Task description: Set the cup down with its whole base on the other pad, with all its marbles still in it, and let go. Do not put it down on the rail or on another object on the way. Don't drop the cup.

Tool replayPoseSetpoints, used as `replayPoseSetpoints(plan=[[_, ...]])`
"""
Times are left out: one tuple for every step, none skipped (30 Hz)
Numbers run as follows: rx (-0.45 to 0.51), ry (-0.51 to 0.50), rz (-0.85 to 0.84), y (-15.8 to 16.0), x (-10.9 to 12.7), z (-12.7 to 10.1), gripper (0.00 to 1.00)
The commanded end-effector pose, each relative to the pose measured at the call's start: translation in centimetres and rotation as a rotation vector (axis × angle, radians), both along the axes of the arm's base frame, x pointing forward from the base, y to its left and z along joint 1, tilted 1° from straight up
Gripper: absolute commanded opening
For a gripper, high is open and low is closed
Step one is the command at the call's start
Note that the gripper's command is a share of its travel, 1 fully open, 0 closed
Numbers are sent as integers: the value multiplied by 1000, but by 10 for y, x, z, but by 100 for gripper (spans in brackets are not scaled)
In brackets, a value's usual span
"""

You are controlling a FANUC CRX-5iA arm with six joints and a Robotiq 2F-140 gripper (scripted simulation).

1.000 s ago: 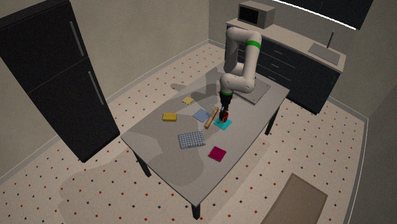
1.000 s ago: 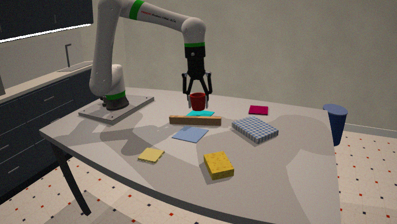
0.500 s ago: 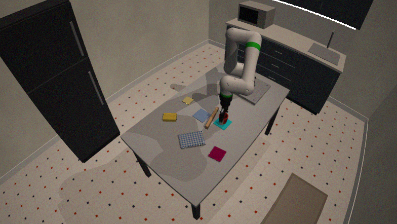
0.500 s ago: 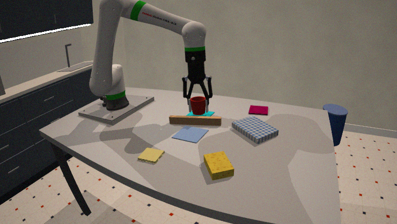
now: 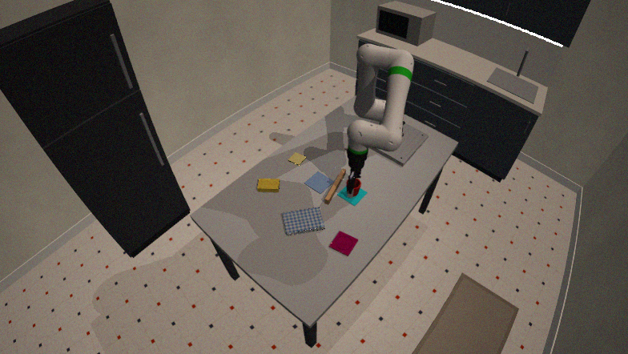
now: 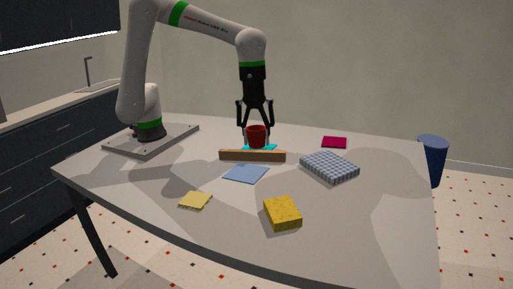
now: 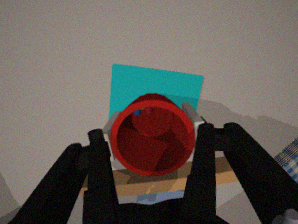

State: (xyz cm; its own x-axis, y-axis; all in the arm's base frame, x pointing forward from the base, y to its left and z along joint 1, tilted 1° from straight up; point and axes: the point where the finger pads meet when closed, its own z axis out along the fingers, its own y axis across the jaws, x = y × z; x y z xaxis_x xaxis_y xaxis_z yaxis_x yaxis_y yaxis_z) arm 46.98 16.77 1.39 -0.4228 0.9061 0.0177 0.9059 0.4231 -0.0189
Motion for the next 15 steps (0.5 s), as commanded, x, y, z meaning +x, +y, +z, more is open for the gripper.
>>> replayPoseSetpoints(plan=[[0, 0, 0, 0, 0, -1, 49], [0, 0, 0, 0, 0, -2, 49], [0, 0, 0, 0, 0, -2, 49], [0, 0, 0, 0, 0, -2, 49], [0, 0, 0, 0, 0, -2, 49], [0, 0, 0, 0, 0, -3, 49], [0, 0, 0, 0, 0, -3, 49], [0, 0, 0, 0, 0, -4, 49], [0, 0, 0, 1, 0, -5, 49], [0, 0, 0, 1, 0, -5, 49], [0, 0, 0, 1, 0, -6, 49], [0, 0, 0, 1, 0, -6, 49], [0, 0, 0, 1, 0, -7, 49], [0, 0, 0, 1, 0, -7, 49], [0, 0, 0, 1, 0, -7, 49]])
